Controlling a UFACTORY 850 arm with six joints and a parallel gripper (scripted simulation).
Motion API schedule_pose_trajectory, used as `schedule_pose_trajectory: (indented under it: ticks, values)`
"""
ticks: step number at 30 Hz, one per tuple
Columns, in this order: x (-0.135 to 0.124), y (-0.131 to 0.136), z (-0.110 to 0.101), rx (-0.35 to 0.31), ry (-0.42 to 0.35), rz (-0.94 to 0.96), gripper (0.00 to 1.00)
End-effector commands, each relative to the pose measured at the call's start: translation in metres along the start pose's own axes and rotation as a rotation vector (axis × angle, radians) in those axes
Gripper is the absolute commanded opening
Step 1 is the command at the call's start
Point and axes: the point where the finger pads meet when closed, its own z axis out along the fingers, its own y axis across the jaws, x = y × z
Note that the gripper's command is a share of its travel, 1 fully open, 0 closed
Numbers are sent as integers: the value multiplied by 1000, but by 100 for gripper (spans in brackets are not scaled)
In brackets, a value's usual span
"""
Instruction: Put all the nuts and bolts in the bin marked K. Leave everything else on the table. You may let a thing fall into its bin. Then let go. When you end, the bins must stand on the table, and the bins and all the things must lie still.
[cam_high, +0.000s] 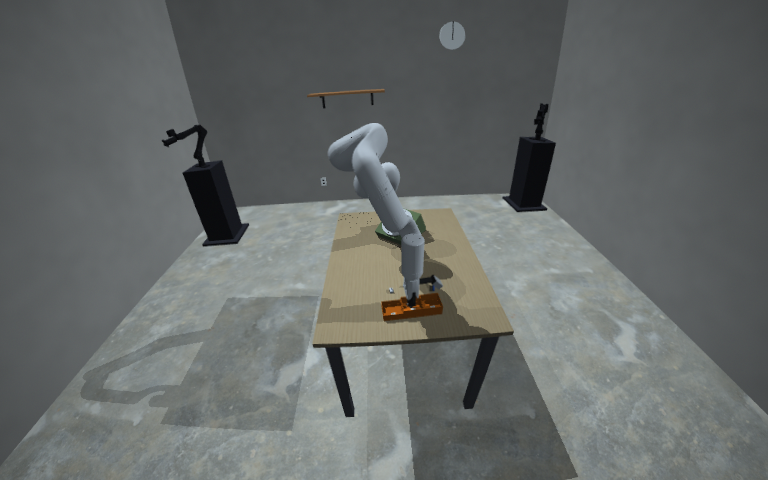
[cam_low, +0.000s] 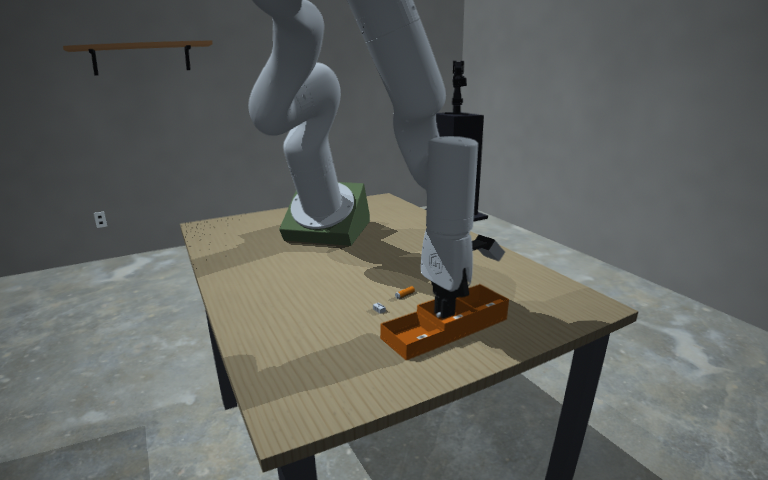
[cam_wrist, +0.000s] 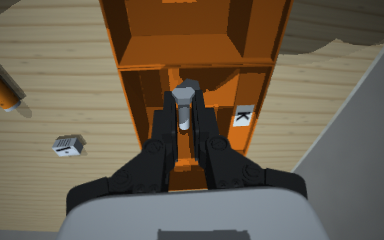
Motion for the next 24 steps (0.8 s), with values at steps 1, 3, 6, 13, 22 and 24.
schedule_pose_trajectory:
  ticks: [1,3,6,13,22,24]
  values:
    - [0,1,1,-2,0,0,0]
    - [0,1,1,-2,0,0,0]
    - [0,1,1,-2,0,0,0]
    - [0,1,1,-2,0,0,29]
    - [0,1,1,-2,0,0,29]
    - [0,1,1,-2,0,0,29]
